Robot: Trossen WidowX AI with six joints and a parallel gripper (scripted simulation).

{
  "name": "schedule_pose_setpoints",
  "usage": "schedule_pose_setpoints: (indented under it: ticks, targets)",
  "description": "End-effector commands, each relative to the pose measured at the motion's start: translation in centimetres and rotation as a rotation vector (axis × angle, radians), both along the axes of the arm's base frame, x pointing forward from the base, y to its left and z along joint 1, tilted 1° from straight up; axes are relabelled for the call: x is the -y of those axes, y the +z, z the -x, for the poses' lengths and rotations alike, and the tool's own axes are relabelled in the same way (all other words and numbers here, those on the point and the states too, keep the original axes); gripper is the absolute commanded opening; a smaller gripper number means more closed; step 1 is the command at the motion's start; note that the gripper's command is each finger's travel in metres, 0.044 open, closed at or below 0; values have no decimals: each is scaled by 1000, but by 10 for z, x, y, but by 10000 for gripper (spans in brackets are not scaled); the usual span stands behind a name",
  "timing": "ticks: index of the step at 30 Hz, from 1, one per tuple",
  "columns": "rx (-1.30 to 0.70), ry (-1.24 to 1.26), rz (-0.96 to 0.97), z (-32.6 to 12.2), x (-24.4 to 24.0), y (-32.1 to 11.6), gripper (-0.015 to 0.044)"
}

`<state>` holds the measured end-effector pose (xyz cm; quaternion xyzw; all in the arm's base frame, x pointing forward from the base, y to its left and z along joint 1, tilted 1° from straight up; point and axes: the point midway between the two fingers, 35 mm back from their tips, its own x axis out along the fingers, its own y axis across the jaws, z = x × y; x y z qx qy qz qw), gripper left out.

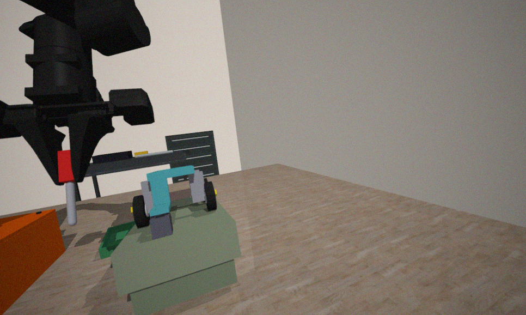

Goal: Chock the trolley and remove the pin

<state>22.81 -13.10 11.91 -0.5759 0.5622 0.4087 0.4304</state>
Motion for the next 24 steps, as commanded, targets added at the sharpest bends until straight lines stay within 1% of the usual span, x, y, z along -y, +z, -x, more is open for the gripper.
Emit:
schedule_pose_setpoints:
  ticks: [1, 24]
  targets:
    - [3, 3, -2, 1, -5, -1, 0]
    - [4, 3, -12, -5, -91, -14, 0]
